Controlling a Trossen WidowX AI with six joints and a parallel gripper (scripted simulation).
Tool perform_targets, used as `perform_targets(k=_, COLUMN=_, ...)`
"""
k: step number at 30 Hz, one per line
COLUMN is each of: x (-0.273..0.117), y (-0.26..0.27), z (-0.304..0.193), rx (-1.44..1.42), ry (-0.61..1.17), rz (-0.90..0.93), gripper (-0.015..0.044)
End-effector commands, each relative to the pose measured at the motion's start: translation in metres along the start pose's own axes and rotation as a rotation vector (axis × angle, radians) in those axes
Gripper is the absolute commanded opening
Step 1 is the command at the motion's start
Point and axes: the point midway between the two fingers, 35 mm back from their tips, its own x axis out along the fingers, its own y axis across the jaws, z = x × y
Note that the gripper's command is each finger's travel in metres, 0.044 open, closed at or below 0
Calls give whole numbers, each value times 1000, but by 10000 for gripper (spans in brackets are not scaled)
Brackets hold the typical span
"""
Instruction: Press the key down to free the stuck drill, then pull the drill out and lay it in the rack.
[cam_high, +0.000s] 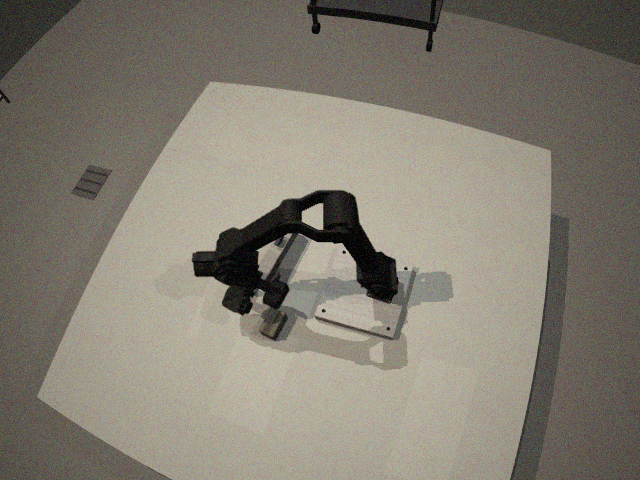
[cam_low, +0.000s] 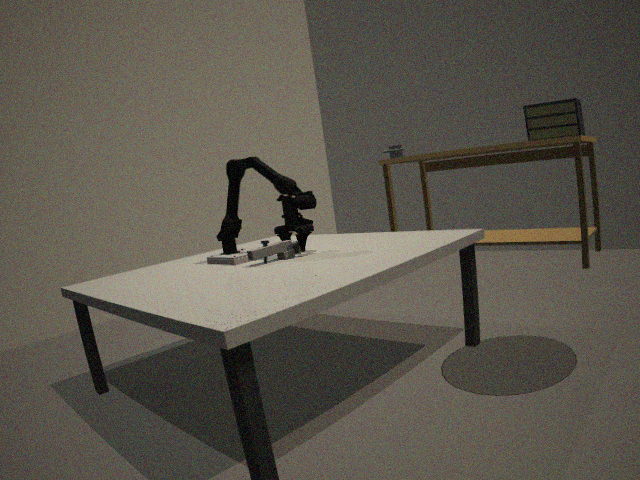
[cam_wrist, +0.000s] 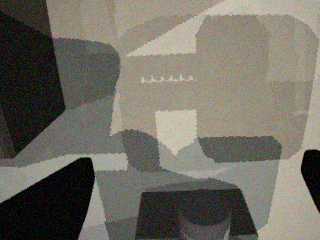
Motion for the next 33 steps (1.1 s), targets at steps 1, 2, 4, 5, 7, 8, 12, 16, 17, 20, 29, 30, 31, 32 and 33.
perform_targets(k=1, x=0, y=0, z=0, rx=0, ry=0, rz=0, gripper=335)
perform_targets(k=2, x=0, y=0, z=0, rx=0, ry=0, rz=0, gripper=309)
perform_targets(k=4, x=0, y=0, z=0, rx=0, ry=0, rz=0, gripper=256)
perform_targets(k=5, x=0, y=0, z=0, rx=0, ry=0, rz=0, gripper=230)
perform_targets(k=7, x=0, y=0, z=0, rx=0, ry=0, rz=0, gripper=177)
perform_targets(k=8, x=0, y=0, z=0, rx=0, ry=0, rz=0, gripper=151)
perform_targets(k=12, x=0, y=0, z=0, rx=0, ry=0, rz=0, gripper=46)
perform_targets(k=16, x=0, y=0, z=0, rx=0, ry=0, rz=0, gripper=0)
perform_targets(k=17, x=0, y=0, z=0, rx=0, ry=0, rz=0, gripper=0)
perform_targets(k=20, x=0, y=0, z=0, rx=0, ry=0, rz=0, gripper=0)
perform_targets(k=29, x=0, y=1, z=7, rx=-5, ry=3, rz=5, gripper=0)
perform_targets(k=30, x=-1, y=1, z=8, rx=-5, ry=3, rz=5, gripper=0)
perform_targets(k=31, x=-1, y=1, z=8, rx=-5, ry=3, rz=5, gripper=0)
perform_targets(k=32, x=-1, y=0, z=9, rx=-5, ry=3, rz=5, gripper=0)
perform_targets(k=33, x=-1, y=0, z=10, rx=-5, ry=3, rz=5, gripper=0)
